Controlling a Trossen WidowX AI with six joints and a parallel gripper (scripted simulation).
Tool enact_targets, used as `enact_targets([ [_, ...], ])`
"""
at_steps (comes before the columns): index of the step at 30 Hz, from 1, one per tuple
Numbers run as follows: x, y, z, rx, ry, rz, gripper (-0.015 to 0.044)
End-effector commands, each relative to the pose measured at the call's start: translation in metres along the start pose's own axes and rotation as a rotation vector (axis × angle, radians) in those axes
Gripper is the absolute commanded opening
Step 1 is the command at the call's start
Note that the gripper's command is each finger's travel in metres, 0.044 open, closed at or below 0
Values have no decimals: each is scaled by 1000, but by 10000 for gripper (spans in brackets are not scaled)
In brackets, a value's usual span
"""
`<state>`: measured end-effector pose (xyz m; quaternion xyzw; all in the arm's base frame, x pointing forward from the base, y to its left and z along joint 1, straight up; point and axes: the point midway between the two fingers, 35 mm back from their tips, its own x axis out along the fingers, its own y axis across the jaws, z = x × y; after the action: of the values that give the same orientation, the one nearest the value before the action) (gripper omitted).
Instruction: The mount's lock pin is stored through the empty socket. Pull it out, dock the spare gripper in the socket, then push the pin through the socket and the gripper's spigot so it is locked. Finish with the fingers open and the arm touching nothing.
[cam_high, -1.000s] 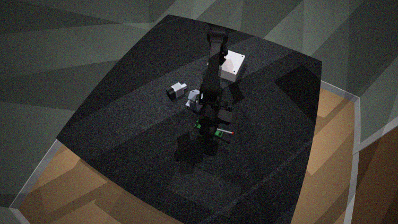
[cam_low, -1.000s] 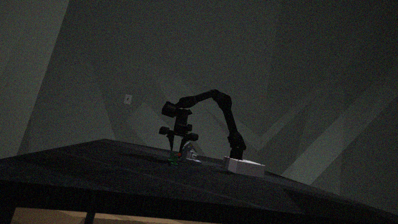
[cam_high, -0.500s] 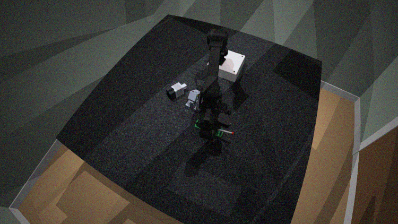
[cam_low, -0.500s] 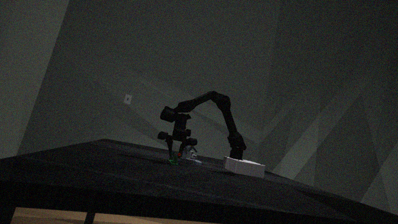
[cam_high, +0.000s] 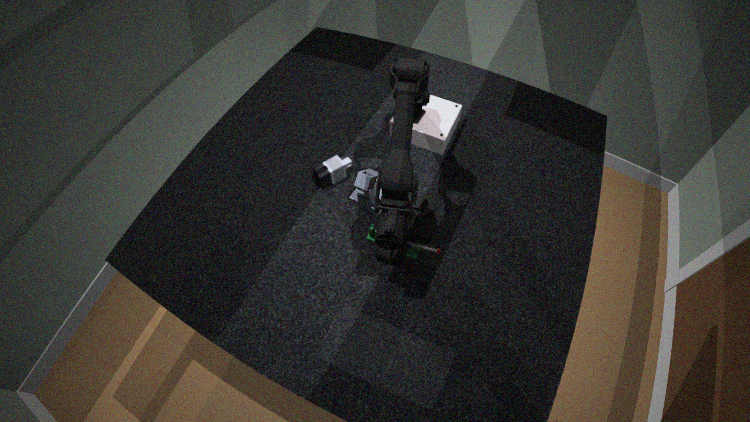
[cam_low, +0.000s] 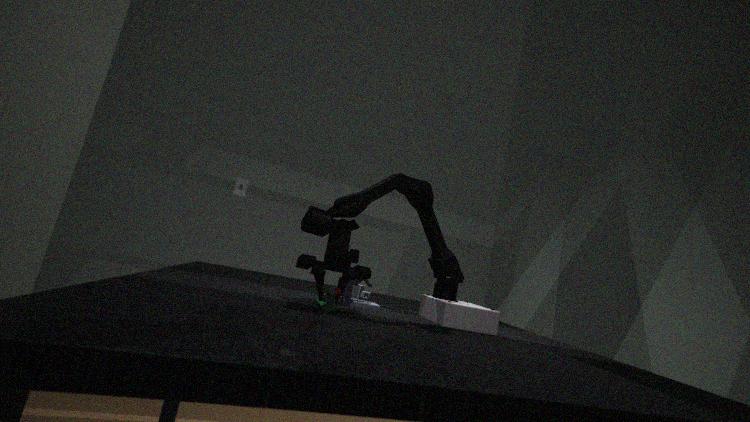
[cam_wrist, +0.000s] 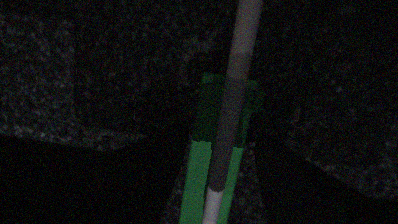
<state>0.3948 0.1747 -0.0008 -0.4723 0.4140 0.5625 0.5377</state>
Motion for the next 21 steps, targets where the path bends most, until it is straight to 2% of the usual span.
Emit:
enact_targets([
  [1,2,0,0,-6,-1,4,180],
  [2,2,0,0,-6,-1,4,180],
  [8,2,0,0,-6,-1,4,23],
  [12,2,0,0,-6,-1,4,0],
  [21,-4,0,1,-3,0,3,0],
])
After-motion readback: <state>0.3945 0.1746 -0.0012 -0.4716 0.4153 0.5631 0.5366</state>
